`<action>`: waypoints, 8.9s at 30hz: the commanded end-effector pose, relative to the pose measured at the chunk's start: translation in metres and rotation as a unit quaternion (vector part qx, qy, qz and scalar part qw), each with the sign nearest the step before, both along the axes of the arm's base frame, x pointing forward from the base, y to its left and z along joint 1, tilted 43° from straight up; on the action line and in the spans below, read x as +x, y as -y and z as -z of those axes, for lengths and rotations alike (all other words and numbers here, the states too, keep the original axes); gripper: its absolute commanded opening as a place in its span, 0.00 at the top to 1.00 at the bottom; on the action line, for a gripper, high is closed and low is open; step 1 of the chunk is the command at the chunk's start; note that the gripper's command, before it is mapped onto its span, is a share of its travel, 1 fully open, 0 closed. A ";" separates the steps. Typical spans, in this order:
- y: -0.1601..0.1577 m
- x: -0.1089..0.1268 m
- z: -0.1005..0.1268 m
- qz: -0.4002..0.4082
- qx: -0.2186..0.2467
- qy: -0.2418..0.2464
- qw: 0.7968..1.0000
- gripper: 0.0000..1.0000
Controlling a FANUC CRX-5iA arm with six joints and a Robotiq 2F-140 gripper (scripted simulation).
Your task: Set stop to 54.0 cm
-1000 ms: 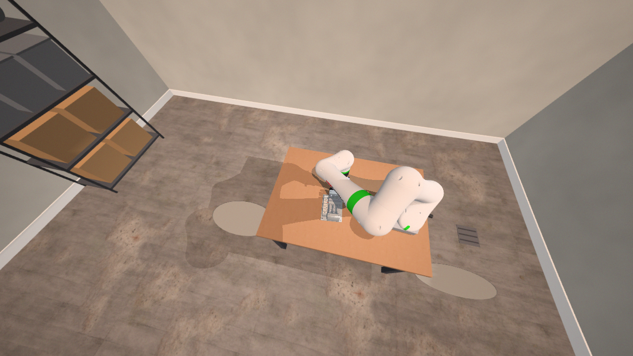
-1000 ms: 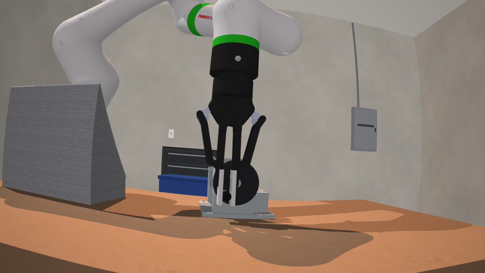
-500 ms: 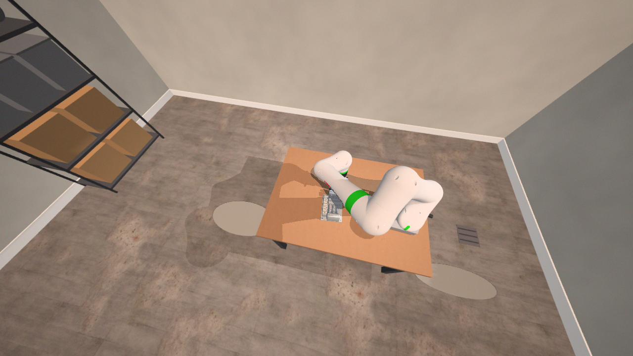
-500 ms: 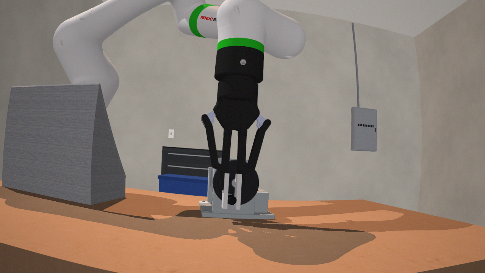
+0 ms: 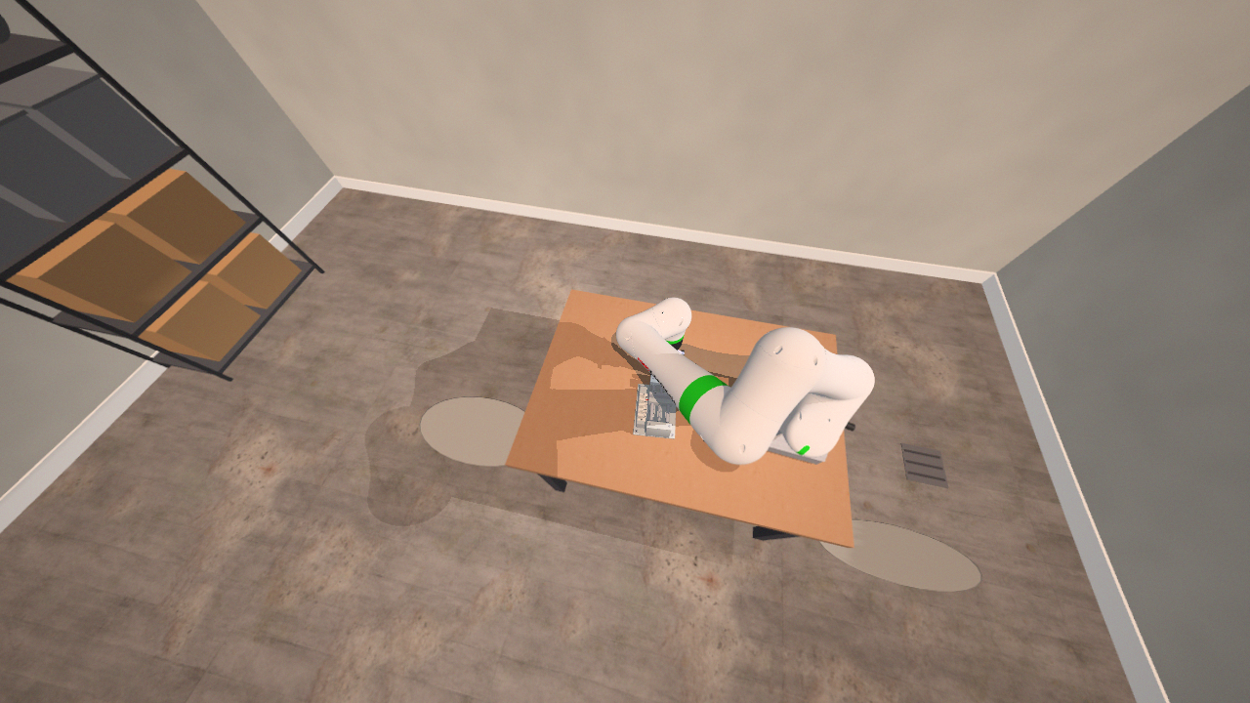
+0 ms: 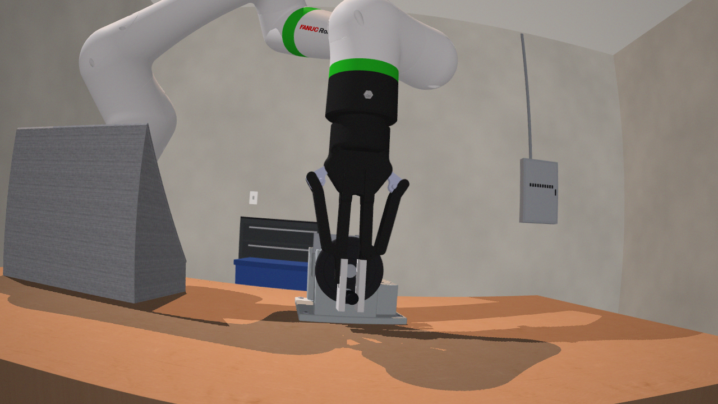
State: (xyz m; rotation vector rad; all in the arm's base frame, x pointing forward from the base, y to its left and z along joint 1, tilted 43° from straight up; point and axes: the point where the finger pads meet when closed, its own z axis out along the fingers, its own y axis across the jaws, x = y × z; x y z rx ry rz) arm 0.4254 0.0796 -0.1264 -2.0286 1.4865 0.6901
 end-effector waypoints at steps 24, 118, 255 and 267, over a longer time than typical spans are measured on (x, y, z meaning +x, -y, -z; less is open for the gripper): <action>-0.001 0.018 -0.006 0.000 0.000 0.000 1.000 0.96; 0.028 -0.026 -0.018 0.000 0.000 0.000 1.000 0.96; -0.001 0.017 -0.005 0.000 0.000 0.000 1.000 0.96; 0.007 0.033 -0.020 0.000 0.000 0.000 1.000 0.96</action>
